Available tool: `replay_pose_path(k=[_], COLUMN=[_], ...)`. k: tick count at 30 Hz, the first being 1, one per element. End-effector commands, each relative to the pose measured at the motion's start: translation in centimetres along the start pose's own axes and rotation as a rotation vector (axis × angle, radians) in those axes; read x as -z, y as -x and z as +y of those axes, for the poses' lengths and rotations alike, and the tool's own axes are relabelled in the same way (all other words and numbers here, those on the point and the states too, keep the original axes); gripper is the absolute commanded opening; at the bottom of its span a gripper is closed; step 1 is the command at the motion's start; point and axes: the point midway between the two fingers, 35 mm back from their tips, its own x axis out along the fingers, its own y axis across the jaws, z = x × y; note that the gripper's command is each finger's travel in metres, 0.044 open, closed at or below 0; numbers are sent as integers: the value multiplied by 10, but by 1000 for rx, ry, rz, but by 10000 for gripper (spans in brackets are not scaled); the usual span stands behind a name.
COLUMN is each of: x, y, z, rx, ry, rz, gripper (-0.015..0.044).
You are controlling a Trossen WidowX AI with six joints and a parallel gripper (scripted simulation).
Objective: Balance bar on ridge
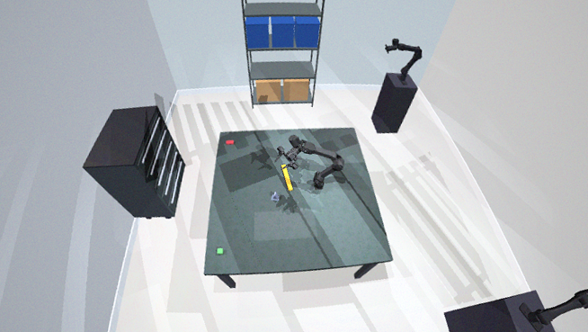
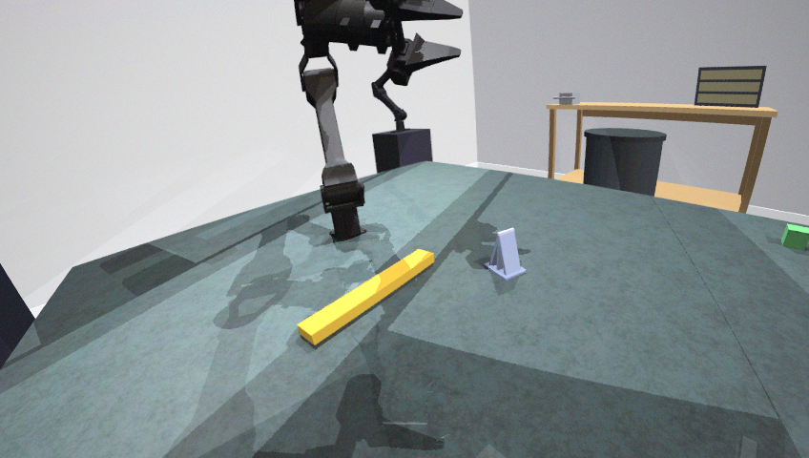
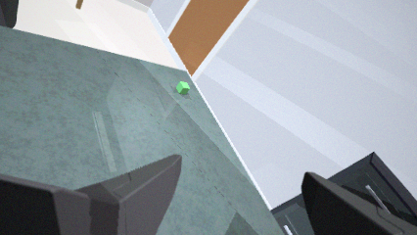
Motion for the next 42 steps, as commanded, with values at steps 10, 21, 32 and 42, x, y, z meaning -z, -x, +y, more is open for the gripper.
replay_pose_path(k=[10,21,32,42], x=[66,119,168,207], y=[-12,-13,-5,8], z=[-5,2,17,34], rx=[46,140,294,495], ry=[-554,-993,-1394,-1710], rz=[245,460,682,886], gripper=[315,315,315,315])
